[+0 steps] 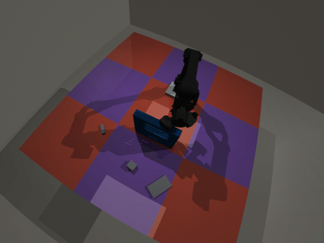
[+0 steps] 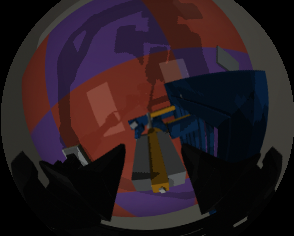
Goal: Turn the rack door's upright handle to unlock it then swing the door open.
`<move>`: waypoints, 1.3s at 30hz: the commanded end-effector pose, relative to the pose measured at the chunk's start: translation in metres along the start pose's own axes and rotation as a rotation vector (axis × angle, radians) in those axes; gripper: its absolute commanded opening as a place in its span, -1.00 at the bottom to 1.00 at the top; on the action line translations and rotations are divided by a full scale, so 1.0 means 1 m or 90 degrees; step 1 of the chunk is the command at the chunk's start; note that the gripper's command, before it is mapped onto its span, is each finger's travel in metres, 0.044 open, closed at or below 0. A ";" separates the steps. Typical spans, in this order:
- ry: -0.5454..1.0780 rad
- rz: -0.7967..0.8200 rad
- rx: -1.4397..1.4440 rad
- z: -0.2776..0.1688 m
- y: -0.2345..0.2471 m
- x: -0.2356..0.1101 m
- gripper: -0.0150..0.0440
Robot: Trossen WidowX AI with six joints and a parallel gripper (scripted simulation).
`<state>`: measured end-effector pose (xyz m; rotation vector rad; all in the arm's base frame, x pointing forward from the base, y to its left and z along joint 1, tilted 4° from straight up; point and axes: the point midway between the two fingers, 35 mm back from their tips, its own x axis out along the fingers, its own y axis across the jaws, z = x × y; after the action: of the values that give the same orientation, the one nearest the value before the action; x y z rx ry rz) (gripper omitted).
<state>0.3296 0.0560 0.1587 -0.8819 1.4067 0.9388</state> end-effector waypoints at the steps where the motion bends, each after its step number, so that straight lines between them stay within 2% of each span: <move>1: 0.003 0.000 0.132 -0.001 0.000 0.001 0.46; 39: 0.002 -0.003 1.331 -0.001 0.000 0.001 0.46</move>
<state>0.3299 0.0559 0.1584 0.5979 1.5329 -0.6085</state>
